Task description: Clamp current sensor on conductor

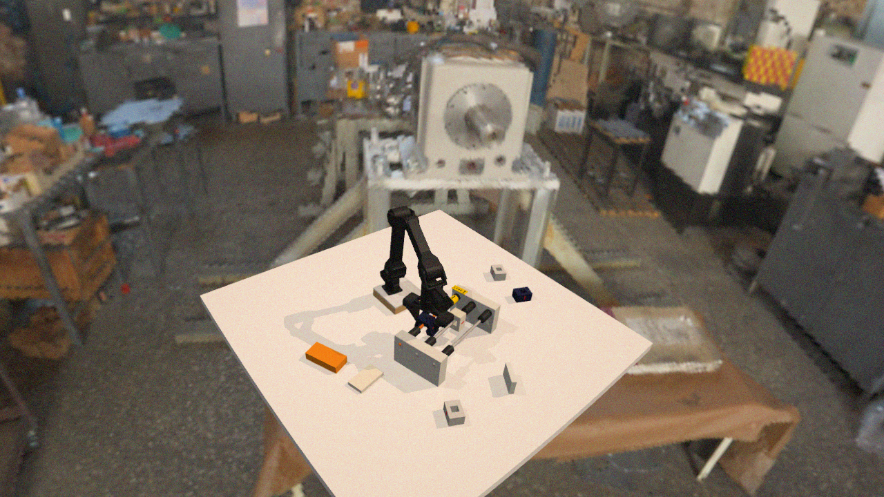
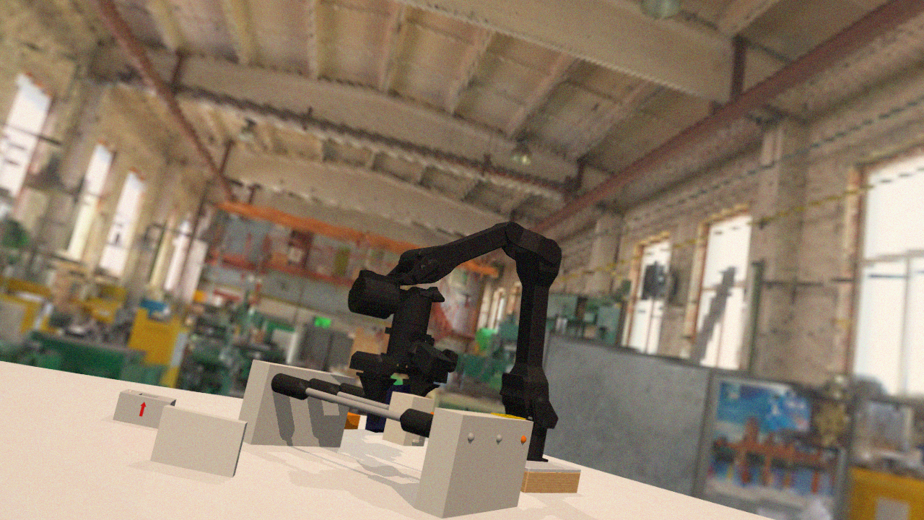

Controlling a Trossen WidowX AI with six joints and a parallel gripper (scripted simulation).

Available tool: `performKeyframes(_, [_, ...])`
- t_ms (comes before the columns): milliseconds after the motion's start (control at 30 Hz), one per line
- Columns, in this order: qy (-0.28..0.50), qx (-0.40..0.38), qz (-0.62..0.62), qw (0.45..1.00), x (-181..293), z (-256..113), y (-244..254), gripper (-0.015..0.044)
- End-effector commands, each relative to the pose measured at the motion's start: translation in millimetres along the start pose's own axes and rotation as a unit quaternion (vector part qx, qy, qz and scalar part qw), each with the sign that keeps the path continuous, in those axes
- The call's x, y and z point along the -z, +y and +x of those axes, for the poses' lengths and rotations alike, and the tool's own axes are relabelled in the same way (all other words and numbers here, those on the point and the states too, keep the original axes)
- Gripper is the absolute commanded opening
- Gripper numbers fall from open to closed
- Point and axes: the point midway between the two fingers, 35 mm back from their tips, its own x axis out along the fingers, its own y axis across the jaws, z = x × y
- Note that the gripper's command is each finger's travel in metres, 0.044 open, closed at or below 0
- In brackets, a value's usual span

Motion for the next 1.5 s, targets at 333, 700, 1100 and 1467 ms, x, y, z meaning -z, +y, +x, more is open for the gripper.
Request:
performKeyframes(333, [0.014, 0.008, 0.004, 1.0, 7.3, -5.7, -3.1, 0.0])
performKeyframes(700, [0.014, 0.008, 0.004, 1.0, 7.3, -5.7, -3.1, 0.0])
performKeyframes(1100, [0.0, 0.0, 0.0, 1.0, 0.1, 0.0, 0.0, 0.0])
performKeyframes(1467, [0.0, 0.0, 0.0, 1.0, 0.1, 0.0, 0.0, 0.0])
